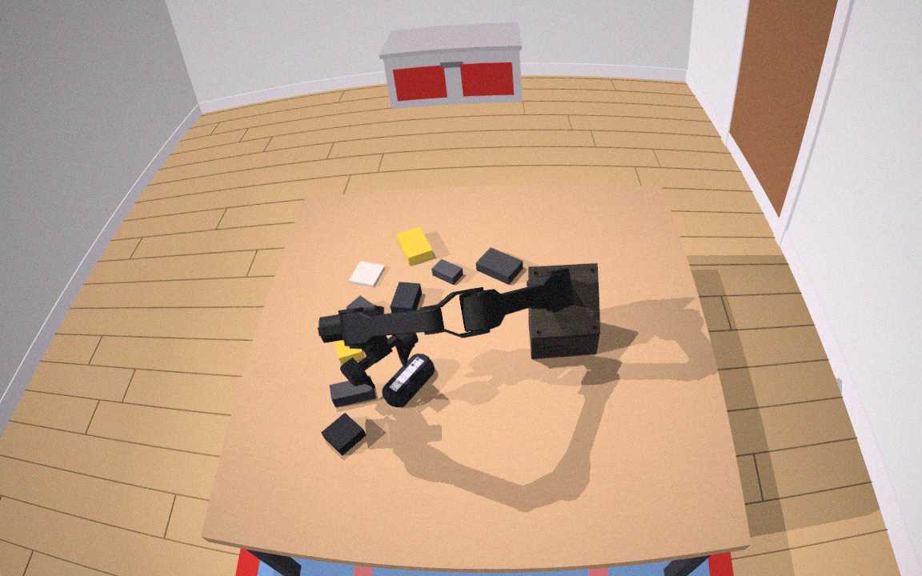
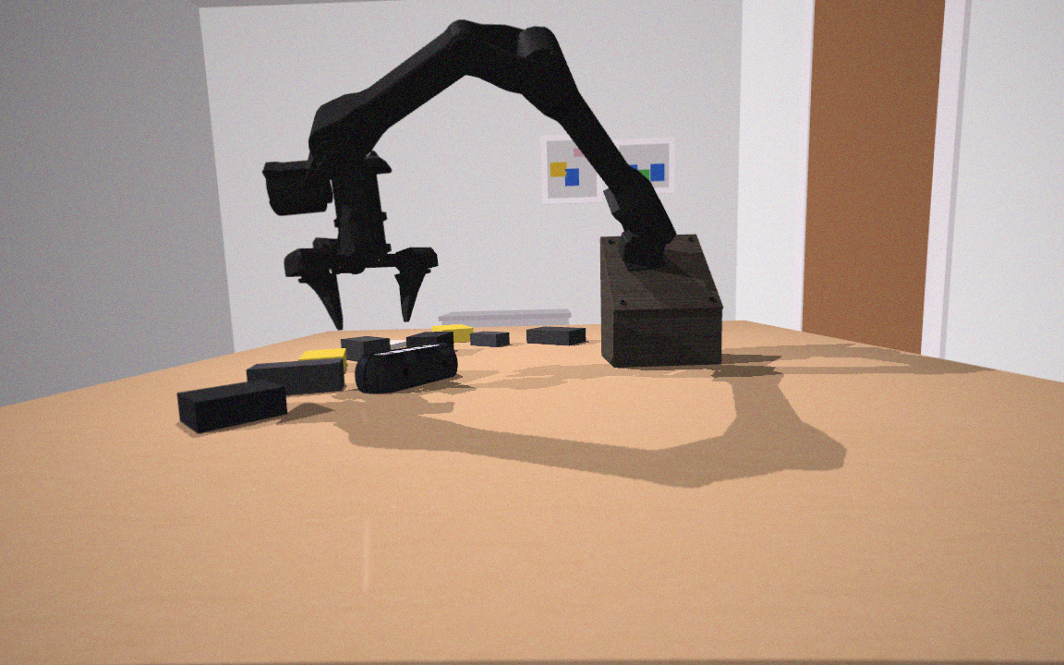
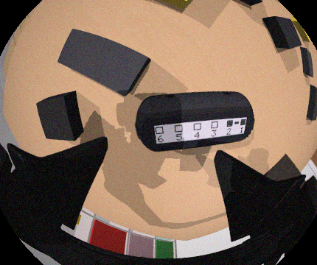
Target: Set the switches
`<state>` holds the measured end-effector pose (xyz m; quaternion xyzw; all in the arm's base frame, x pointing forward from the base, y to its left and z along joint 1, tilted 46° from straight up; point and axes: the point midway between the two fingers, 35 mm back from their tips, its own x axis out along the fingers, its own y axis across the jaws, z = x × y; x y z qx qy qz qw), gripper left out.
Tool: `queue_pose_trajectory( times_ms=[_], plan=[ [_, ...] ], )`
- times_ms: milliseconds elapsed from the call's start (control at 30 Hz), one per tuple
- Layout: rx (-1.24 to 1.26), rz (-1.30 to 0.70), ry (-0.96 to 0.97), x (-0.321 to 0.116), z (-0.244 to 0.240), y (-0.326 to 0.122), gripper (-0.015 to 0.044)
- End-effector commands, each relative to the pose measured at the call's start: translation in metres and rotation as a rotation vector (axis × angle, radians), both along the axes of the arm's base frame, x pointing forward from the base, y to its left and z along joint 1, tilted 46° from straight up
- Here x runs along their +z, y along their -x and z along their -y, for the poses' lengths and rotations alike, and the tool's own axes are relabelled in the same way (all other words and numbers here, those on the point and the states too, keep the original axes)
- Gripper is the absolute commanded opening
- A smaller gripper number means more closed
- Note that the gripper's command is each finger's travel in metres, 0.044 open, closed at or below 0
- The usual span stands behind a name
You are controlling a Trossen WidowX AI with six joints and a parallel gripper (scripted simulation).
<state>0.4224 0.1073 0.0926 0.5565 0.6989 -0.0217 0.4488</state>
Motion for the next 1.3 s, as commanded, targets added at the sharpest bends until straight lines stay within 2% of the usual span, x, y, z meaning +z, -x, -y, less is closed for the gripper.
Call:
queue_pose_trajectory(
  times_ms=[0,367,1267],
  plan=[
    [-0.536,-0.545,0.004,0.000,-0.007,0.006,0.0440],
    [-0.945,-0.942,-0.042,0.007,-0.013,0.004,0.0440],
    [-0.948,-0.944,-0.042,-0.005,-0.025,0.001,0.0440]
  ],
)
